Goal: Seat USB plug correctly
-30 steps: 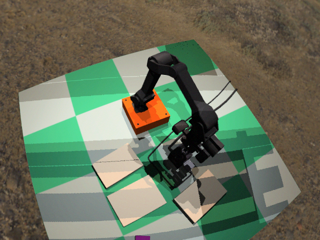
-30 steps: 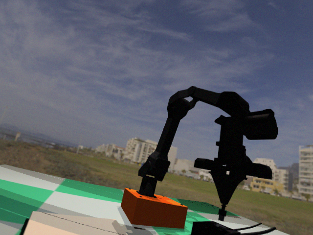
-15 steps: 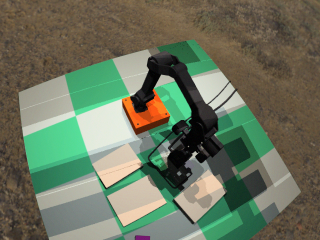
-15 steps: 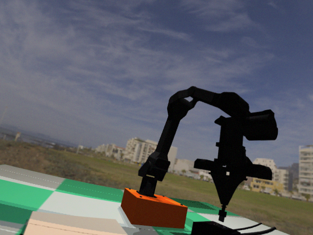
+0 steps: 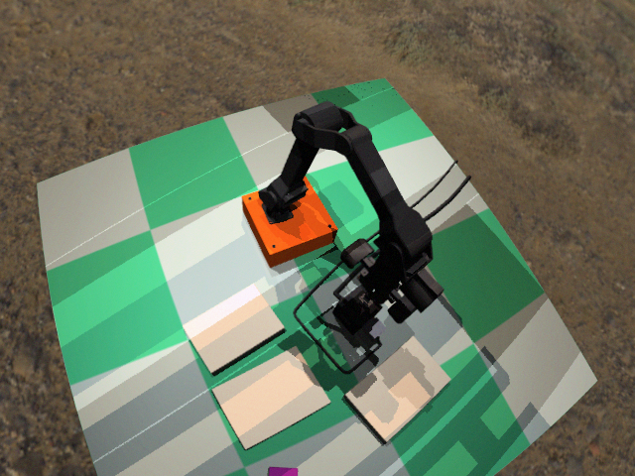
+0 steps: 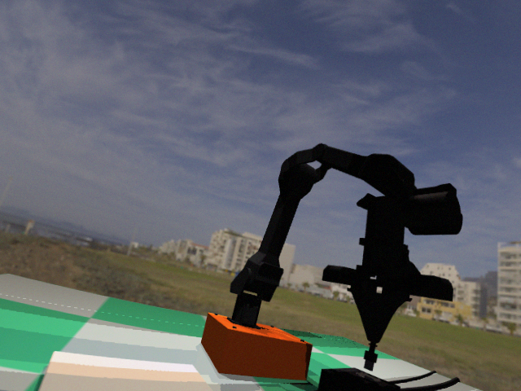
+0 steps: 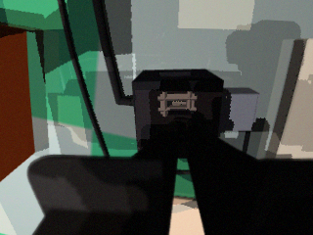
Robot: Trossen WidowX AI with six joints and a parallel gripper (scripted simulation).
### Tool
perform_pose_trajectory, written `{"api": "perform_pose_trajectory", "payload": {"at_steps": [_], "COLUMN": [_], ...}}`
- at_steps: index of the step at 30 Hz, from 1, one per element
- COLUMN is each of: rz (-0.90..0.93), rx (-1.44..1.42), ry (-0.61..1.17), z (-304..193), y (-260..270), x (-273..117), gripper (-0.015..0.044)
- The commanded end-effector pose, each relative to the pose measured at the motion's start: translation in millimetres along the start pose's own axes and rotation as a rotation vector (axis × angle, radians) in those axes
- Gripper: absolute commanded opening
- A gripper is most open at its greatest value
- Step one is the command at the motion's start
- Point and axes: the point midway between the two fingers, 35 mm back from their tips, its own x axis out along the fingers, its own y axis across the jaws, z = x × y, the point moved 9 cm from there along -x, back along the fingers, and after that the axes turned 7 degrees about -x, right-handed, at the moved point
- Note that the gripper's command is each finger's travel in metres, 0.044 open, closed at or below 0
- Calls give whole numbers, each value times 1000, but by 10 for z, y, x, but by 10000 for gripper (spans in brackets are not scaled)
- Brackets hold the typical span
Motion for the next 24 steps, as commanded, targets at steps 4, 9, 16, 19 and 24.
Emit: {"api": "perform_pose_trajectory", "payload": {"at_steps": [4,9,16,19,24], "rz": [-2,-2,-2,-2,-2], "rx": [-10,-13,-18,-20,-20], "ry": [-8,-9,-12,-13,-14], "z": [2,2,2,3,2], "y": [-1,-1,-1,-1,-1], "x": [11,17,25,29,35], "gripper": [0,0,0,0,0]}}
